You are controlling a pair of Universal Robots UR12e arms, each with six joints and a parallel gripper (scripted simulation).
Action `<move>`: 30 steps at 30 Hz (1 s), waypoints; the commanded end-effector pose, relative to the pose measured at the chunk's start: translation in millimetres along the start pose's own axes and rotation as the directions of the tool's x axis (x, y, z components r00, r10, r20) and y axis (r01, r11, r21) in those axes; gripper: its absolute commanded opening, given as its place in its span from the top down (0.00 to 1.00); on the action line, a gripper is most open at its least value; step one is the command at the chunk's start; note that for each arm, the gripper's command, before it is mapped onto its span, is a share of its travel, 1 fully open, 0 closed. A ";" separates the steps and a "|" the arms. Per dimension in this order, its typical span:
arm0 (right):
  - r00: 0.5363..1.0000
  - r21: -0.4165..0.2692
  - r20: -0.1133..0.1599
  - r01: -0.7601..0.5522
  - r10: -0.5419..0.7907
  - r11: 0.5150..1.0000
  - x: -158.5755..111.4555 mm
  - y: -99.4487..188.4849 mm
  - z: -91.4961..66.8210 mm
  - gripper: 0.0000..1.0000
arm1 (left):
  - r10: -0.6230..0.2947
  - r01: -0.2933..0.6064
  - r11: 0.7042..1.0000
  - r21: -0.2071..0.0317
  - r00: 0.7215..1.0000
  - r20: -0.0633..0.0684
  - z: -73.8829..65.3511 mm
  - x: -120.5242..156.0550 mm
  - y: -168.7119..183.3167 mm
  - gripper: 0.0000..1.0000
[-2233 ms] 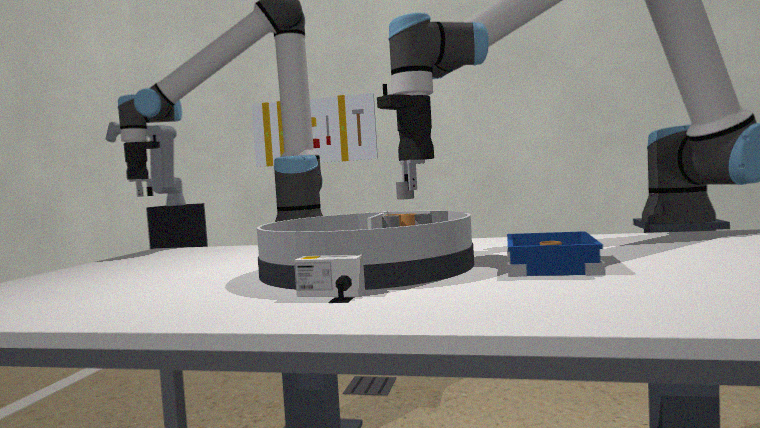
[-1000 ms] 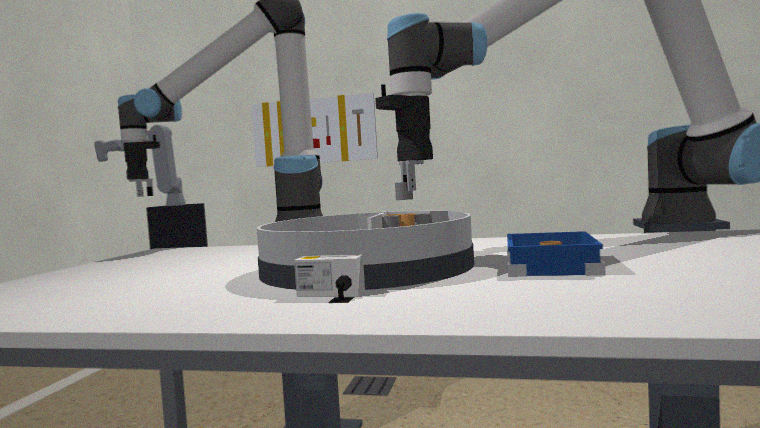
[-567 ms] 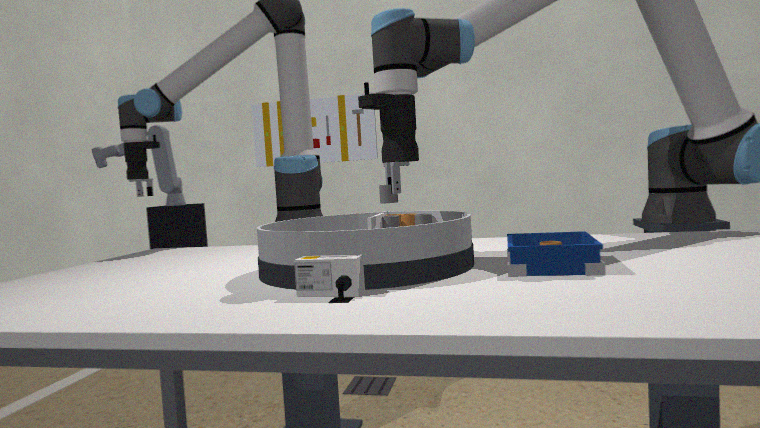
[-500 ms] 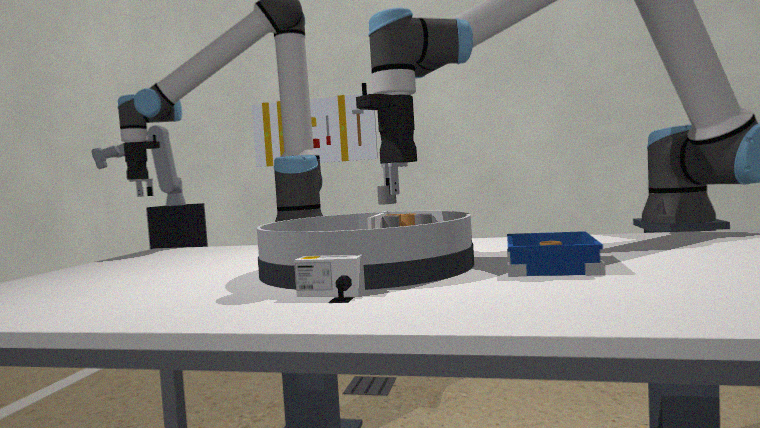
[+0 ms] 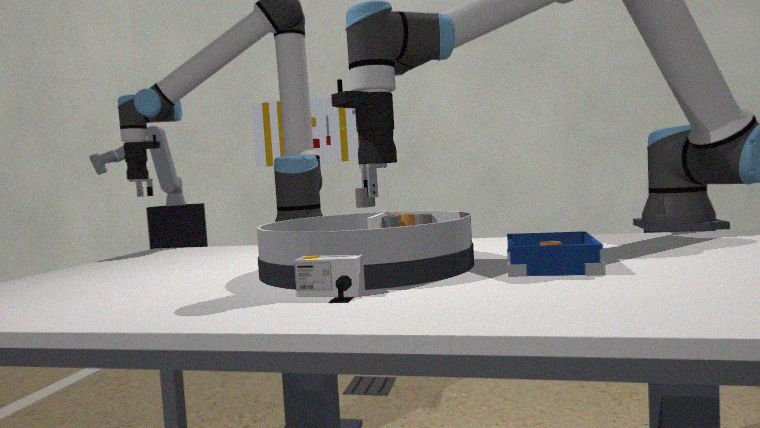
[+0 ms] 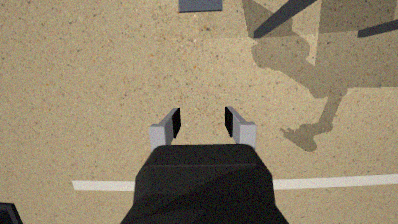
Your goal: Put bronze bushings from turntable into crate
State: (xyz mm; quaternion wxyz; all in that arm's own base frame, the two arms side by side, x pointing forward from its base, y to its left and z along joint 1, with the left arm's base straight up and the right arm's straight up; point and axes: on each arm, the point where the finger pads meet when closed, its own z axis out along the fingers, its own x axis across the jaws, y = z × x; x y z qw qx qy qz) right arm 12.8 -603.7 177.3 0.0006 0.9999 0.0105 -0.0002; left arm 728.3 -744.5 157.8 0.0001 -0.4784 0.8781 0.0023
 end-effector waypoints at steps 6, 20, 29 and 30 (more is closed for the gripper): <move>1.000 0.001 0.000 0.001 -0.001 1.000 0.6 0.2 0.3 0.00 | 0.004 -0.004 1.000 0.009 1.000 -0.005 -11.7 2.1 -8.6 1.00; 1.000 0.001 0.000 0.001 -0.001 1.000 0.6 0.2 0.3 0.00 | 0.004 -0.004 1.000 0.008 1.000 -0.005 -10.7 1.9 -8.1 1.00; 1.000 0.001 0.000 0.001 -0.001 1.000 0.6 0.2 0.3 0.00 | 0.004 -0.004 1.000 0.008 1.000 -0.005 -10.7 1.9 -8.1 1.00; 1.000 0.001 0.000 0.001 -0.001 1.000 0.6 0.2 0.3 0.00 | 0.004 -0.004 1.000 0.008 1.000 -0.005 -10.7 1.9 -8.1 1.00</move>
